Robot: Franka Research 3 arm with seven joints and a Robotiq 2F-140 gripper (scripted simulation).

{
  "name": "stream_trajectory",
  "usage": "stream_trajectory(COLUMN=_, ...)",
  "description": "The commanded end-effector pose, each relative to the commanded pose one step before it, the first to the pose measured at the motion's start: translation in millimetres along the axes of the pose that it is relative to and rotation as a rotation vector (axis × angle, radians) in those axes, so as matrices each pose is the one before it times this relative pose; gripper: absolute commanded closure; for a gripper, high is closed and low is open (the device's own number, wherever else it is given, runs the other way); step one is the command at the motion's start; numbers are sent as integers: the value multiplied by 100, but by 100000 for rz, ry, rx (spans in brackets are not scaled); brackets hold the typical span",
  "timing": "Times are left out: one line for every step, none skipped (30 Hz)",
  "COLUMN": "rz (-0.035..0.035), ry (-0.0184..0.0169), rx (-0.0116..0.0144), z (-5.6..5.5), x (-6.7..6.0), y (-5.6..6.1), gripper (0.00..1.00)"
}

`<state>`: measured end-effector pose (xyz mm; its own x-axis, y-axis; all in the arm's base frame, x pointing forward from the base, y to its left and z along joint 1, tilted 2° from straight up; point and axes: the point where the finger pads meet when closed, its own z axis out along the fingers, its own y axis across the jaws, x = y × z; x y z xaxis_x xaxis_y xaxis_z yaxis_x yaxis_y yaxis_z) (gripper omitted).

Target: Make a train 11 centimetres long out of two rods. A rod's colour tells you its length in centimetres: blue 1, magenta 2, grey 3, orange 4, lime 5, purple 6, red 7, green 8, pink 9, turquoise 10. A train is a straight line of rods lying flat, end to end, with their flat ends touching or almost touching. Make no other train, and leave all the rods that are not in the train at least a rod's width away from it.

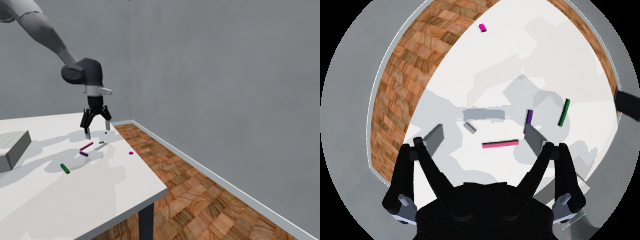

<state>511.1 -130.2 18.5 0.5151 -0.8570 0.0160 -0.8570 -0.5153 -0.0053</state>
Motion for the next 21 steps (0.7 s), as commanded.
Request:
stream_trajectory(rz=-16728, ry=-139, rx=868, z=-215, x=-64, y=-357, gripper=0)
stream_trajectory(rz=-1938, ry=8, rx=-1, z=-34, x=-57, y=-101, gripper=0)
stream_trajectory(rz=-1934, ry=9, rx=-1, z=-35, x=-55, y=-102, gripper=0)
stream_trajectory(rz=-1931, ry=11, rx=-1, z=-35, x=-53, y=-103, gripper=0)
stream_trajectory(rz=-1926, ry=12, rx=-1, z=-35, x=-50, y=-104, gripper=0)
stream_trajectory(rz=-1923, ry=14, rx=-2, z=-36, x=-48, y=-104, gripper=0)
stream_trajectory(rz=-1918, ry=15, rx=-2, z=-36, x=-46, y=-105, gripper=0)
stream_trajectory(rz=-1917, ry=16, rx=-2, z=-37, x=-44, y=-105, gripper=0)
stream_trajectory(rz=-1914, ry=18, rx=-2, z=-37, x=-41, y=-106, gripper=0)
stream_trajectory(rz=0, ry=0, rx=0, z=0, x=0, y=0, gripper=0)
stream_trajectory(rz=0, ry=0, rx=0, z=0, x=0, y=0, gripper=0)
stream_trajectory(rz=-5020, ry=54, rx=-9, z=-99, x=-102, y=-279, gripper=0)
stream_trajectory(rz=-1825, ry=22, rx=-4, z=-37, x=-32, y=-103, gripper=0)
stream_trajectory(rz=-1882, ry=24, rx=-5, z=-38, x=-31, y=-107, gripper=0)
stream_trajectory(rz=-1899, ry=25, rx=-5, z=-39, x=-29, y=-108, gripper=0)
stream_trajectory(rz=-1906, ry=27, rx=-6, z=-40, x=-27, y=-109, gripper=0)
stream_trajectory(rz=-1910, ry=28, rx=-7, z=-40, x=-25, y=-109, gripper=0)
stream_trajectory(rz=-1908, ry=29, rx=-8, z=-41, x=-22, y=-110, gripper=0)
stream_trajectory(rz=-1904, ry=31, rx=-8, z=-41, x=-20, y=-110, gripper=0)
stream_trajectory(rz=-1901, ry=32, rx=-9, z=-41, x=-18, y=-110, gripper=0)
stream_trajectory(rz=-1899, ry=33, rx=-10, z=-42, x=-16, y=-110, gripper=0)
